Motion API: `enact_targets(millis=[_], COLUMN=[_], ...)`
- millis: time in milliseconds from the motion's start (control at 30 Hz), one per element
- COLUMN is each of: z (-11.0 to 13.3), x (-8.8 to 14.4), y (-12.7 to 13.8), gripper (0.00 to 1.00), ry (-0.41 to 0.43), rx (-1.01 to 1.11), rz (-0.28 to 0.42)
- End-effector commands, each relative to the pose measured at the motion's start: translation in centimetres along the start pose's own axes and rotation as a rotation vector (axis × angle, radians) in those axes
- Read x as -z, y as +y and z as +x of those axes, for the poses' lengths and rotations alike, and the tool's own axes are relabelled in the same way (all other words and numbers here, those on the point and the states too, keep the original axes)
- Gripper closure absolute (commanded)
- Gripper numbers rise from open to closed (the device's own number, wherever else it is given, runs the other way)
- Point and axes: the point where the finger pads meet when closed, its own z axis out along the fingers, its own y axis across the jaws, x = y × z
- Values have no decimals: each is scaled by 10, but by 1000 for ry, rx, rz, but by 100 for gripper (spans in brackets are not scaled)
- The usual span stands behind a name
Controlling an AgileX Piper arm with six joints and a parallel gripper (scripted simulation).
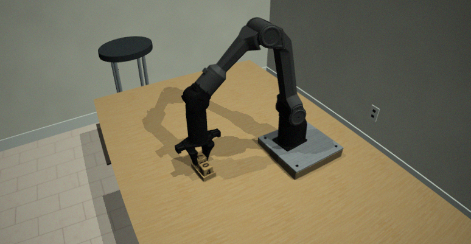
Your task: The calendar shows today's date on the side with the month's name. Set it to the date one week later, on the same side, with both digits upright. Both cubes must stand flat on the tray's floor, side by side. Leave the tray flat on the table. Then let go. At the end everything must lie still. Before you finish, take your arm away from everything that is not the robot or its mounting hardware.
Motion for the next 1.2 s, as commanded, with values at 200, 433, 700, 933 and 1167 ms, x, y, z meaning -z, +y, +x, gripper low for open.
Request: enact_targets(millis=[200,433,700,933,1167], z=[0,0,0,0,0], x=[0,0,-2,-5,-9], y=[0,0,-1,-1,-1], gripper=[62,62,62,62,62], ry=[-1,-1,0,0,0], rx=[-1,-1,-1,-1,-1], rz=[0,0,2,3,2])
